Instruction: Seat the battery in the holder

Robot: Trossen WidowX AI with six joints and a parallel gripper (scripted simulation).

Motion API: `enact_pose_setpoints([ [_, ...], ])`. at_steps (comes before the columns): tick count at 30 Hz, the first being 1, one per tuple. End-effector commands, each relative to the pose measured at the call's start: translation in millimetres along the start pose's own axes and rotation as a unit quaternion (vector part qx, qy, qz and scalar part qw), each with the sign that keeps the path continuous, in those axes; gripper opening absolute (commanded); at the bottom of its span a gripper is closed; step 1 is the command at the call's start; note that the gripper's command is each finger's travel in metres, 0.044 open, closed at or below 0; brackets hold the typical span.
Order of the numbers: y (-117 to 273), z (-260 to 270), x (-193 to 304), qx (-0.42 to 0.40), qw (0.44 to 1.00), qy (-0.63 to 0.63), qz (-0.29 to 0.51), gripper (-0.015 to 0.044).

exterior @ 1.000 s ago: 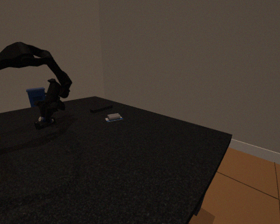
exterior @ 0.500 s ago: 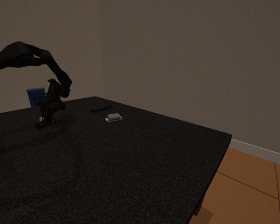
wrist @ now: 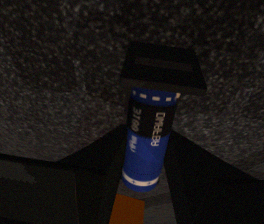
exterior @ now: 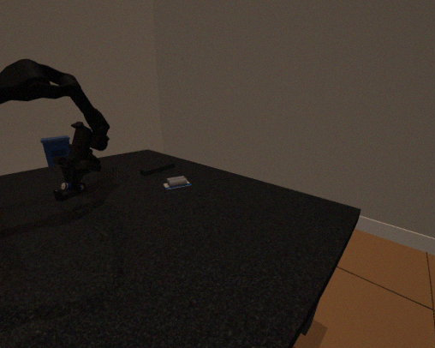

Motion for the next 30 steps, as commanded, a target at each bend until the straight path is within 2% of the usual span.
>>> enact_pose_setpoints([
  [1,-0.8,0.8,-2.2,-0.006,1.0,-0.006,-0.016,0.0077],
  [30,-6.8,-0.3,6.7,-0.019,0.997,-0.003,-0.07,0.0077],
])
Point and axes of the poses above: the point midway between the two fingers, 35 mm back from their tips, its own y axis back along the fingers, its own z axis across the jaws, x = y × z, the point moved 8 cm from there along y, back along the fingers, and after that the axes turned 4 degrees about -y, right-handed, at the moved point
